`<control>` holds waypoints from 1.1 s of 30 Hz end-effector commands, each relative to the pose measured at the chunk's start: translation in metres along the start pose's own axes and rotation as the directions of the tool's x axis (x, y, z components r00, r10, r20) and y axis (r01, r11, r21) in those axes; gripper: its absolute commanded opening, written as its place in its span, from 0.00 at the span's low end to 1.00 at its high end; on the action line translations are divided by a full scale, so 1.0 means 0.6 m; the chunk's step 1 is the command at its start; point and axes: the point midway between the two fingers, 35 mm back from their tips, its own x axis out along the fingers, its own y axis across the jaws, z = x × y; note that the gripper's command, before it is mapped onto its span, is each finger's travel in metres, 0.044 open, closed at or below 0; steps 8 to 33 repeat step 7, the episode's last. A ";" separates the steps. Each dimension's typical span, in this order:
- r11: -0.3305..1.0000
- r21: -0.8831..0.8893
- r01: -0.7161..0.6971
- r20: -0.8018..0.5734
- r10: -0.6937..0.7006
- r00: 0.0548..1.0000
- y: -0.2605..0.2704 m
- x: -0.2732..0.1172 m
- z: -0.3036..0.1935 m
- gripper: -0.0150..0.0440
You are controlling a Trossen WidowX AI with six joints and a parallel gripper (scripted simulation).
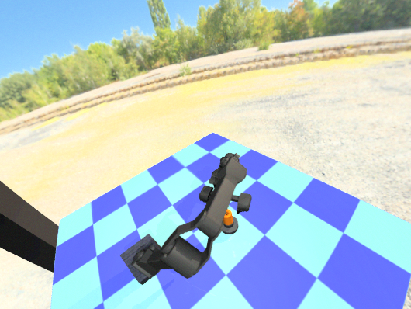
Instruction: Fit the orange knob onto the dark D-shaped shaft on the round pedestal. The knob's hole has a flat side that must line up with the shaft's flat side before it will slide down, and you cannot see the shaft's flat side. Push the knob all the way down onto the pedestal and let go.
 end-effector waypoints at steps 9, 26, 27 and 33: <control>1.000 0.003 -0.001 -0.004 0.001 1.000 0.000 -0.046 0.001 1.00; 1.000 0.003 -0.001 -0.004 0.001 1.000 0.000 -0.046 0.001 1.00; 1.000 0.003 -0.001 -0.004 0.001 1.000 0.000 -0.046 0.001 1.00; 1.000 0.003 -0.001 -0.004 0.001 1.000 0.000 -0.046 0.001 1.00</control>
